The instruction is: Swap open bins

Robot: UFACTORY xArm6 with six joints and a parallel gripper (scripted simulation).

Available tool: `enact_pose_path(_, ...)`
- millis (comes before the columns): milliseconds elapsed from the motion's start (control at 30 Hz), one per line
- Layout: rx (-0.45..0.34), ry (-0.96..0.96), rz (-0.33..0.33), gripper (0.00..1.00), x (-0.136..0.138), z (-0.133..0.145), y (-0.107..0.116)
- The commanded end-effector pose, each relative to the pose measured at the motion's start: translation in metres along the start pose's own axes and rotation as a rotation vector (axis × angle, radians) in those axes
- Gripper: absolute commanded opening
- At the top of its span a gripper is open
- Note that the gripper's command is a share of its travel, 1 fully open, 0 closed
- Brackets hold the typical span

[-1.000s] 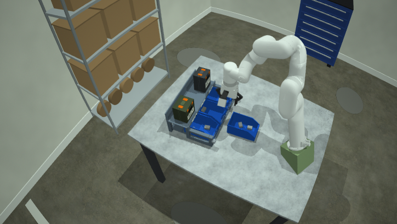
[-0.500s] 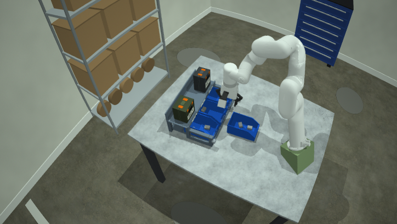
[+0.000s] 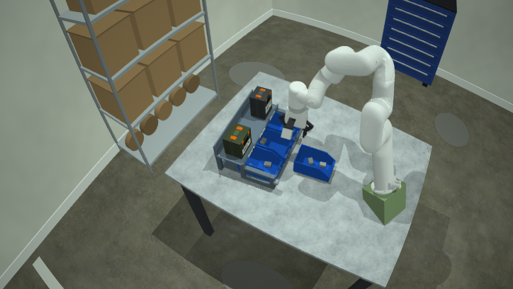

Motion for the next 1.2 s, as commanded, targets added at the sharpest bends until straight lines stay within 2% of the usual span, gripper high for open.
enact_pose_path(0, -0.001, 0.0, 0.003, 0.95, 0.0009, 0.0005, 0.0011)
enact_pose_path(33, -0.001, 0.0, 0.003, 0.95, 0.0009, 0.0005, 0.0011)
enact_pose_path(67, -0.001, 0.0, 0.003, 0.0, 0.0009, 0.0005, 0.0011)
enact_pose_path(1167, -0.001, 0.0, 0.003, 0.0, 0.0009, 0.0005, 0.0011)
Point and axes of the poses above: the point where the finger pads meet when closed, its own y axis back along the fingers, its own x axis across the jaws, z = x × y, the point moved 10 cm from there along y, back along the fingers, and after that the axes turned 10 degrees about y, right-handed, at the moved point
